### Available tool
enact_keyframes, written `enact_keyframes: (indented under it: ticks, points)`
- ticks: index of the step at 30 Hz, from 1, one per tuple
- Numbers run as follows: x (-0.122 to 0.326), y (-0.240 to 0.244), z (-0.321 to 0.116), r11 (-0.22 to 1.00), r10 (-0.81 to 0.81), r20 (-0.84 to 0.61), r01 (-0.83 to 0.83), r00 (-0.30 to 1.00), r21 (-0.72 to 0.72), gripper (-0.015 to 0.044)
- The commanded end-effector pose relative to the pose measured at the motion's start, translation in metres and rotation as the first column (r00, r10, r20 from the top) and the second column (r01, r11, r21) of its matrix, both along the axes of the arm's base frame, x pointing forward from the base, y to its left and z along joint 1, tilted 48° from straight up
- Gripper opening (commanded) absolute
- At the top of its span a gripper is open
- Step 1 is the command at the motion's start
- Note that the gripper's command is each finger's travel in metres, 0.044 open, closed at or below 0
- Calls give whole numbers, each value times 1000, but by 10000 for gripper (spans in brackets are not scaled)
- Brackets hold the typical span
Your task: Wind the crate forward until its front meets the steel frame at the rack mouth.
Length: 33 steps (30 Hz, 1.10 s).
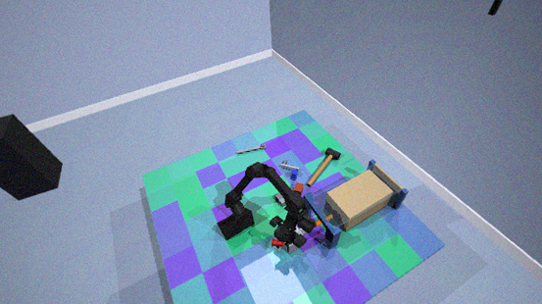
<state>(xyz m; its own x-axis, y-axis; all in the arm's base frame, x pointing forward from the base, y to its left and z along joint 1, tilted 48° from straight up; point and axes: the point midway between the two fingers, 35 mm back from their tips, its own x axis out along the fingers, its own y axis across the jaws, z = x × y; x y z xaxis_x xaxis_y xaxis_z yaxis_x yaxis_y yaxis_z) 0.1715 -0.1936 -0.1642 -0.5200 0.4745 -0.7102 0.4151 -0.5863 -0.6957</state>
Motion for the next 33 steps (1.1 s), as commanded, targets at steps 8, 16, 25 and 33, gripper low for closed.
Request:
enact_keyframes:
  ticks: [8,16,25,33]
  points:
    - [-1,4,-1,1000,-24,-28,24,999,-9,0]
    - [-2,6,0,998,-55,-59,54,997,-18,0]
    - [-1,4,-2,1000,-18,-22,18,1000,-7,0]
    - [-1,3,-2,1000,-6,-10,6,1000,-4,0]
